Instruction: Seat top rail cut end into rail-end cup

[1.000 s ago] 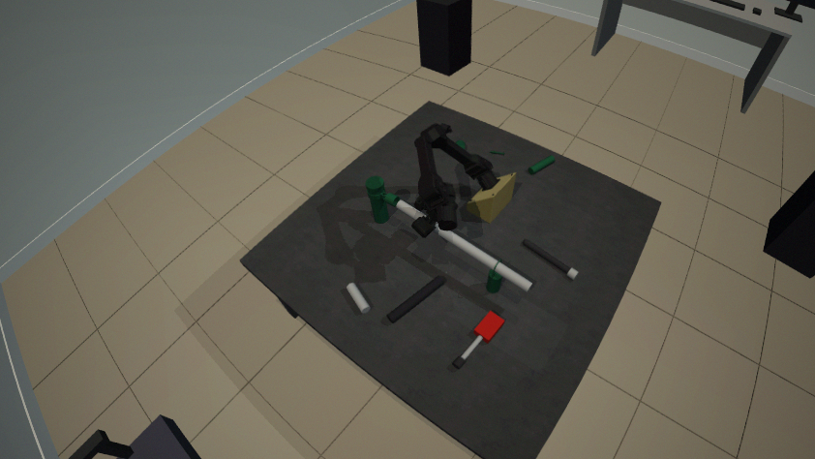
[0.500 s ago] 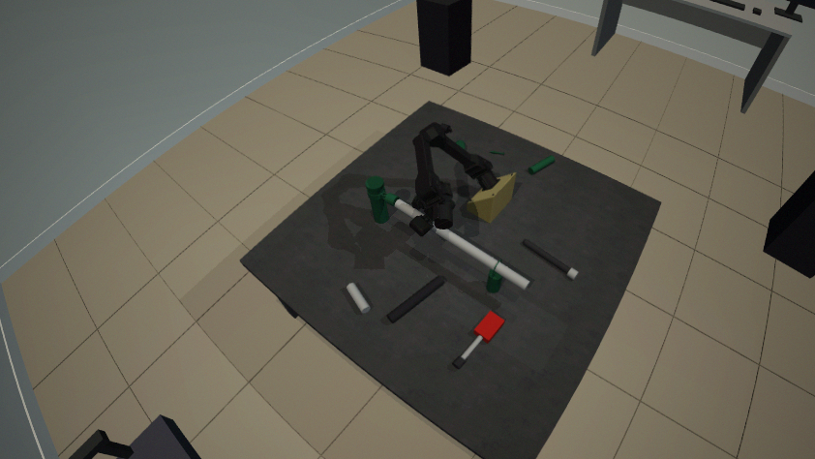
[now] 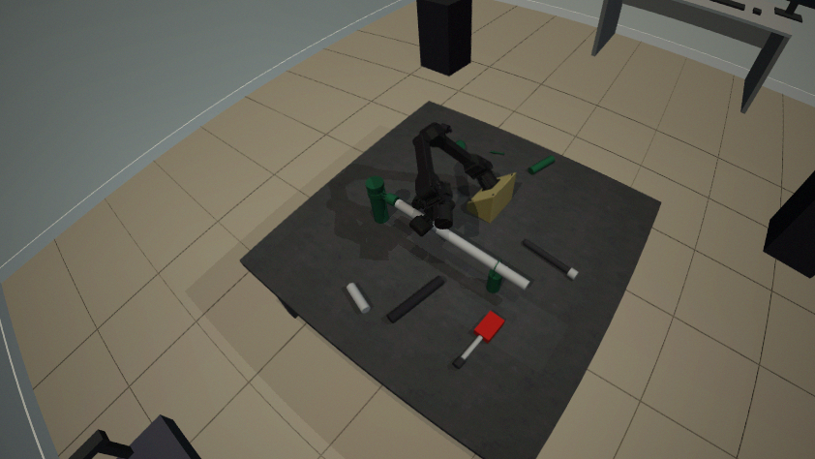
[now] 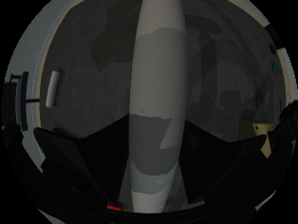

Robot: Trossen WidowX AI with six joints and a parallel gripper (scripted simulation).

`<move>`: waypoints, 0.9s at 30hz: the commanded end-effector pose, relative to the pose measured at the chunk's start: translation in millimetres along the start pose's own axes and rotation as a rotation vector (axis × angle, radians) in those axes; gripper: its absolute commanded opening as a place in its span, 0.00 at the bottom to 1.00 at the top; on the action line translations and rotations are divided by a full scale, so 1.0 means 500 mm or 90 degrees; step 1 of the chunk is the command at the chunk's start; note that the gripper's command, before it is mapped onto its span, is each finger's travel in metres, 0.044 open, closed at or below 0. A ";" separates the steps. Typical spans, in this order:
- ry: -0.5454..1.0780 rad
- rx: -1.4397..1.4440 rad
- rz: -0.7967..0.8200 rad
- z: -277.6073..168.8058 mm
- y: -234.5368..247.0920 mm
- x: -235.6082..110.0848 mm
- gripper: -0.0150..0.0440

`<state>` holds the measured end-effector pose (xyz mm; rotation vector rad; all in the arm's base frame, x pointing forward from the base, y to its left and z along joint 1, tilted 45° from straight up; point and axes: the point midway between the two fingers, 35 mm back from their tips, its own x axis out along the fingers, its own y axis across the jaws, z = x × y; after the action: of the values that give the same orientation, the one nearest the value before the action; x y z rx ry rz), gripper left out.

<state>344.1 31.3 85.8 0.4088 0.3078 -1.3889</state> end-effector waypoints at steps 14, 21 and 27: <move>-0.008 -0.004 0.009 0.012 0.003 -0.004 0.25; 0.000 0.000 0.000 0.000 0.000 0.000 0.25; 0.000 0.000 0.000 0.000 0.000 0.000 0.25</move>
<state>343.6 30.5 84.7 0.4097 0.3116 -1.3941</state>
